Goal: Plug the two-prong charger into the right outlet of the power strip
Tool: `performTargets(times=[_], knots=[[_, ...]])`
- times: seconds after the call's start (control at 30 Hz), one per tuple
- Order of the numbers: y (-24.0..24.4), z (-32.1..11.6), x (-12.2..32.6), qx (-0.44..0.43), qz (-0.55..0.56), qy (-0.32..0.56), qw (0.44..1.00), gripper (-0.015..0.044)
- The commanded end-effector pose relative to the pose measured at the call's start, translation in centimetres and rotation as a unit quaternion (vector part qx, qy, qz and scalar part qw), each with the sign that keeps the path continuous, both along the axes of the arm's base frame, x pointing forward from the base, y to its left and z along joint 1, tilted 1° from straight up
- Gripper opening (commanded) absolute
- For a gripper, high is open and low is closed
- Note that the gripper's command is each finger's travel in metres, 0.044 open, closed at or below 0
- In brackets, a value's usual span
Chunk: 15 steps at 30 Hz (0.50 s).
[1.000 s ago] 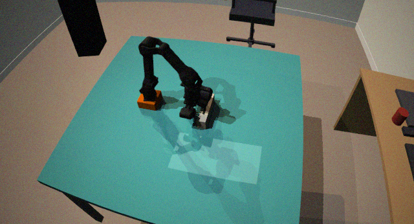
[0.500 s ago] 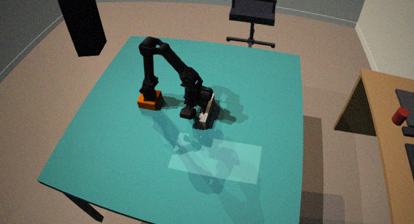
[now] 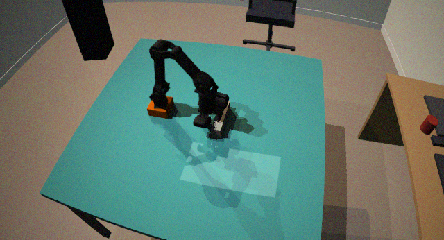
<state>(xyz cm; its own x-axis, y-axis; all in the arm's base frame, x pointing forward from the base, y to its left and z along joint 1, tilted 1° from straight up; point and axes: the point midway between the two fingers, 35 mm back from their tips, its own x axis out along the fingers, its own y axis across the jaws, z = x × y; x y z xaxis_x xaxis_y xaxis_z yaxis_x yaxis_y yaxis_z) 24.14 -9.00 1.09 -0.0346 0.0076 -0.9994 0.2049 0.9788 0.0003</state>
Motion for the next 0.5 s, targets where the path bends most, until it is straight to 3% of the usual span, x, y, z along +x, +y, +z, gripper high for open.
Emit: performTargets(times=[0.0, 0.47], knots=[[-0.12, 0.07, 0.16, -0.002, 0.000, 0.000, 1.000, 0.0000], [-0.18, 0.09, 0.43, -0.002, 0.000, 0.000, 1.000, 0.0000]])
